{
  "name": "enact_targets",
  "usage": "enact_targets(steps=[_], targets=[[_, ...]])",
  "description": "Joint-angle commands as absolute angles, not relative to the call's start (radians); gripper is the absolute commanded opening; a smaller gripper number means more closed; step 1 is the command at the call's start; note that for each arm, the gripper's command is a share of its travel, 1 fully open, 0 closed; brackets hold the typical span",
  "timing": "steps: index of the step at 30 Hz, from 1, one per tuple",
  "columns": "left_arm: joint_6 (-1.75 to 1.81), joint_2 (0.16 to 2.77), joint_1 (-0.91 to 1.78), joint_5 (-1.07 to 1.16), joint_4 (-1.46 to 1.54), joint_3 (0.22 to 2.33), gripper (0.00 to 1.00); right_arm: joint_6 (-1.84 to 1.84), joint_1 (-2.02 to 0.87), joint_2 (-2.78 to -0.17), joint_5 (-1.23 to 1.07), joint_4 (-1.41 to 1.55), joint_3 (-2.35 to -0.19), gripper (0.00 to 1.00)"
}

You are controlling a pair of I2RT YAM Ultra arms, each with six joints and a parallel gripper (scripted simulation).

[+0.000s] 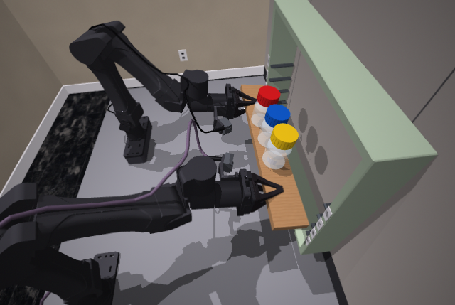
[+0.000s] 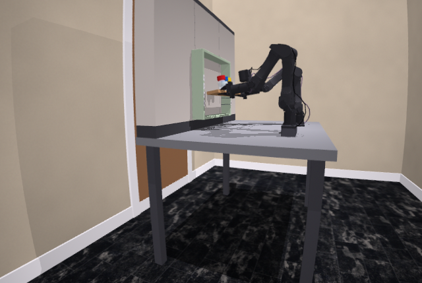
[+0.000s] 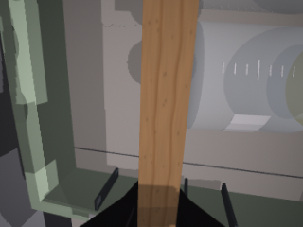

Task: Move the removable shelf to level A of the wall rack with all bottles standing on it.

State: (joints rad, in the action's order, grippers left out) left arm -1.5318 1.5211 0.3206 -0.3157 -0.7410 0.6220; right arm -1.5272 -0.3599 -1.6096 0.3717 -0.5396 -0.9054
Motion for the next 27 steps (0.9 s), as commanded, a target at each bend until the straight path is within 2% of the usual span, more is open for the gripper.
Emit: enact_targets(steps=[1,27], targets=[[-1.568,1.481,0.326,-0.327,-0.846,0.63,0.0,-1.566,-0.362,-1.562,0.394,-0.645,-0.91,0.0],[-1.568,1.493,0.326,-0.327,-0.868,0.62,0.0,-1.566,-0.362,-1.568,0.394,-0.661,-0.901,0.0]])
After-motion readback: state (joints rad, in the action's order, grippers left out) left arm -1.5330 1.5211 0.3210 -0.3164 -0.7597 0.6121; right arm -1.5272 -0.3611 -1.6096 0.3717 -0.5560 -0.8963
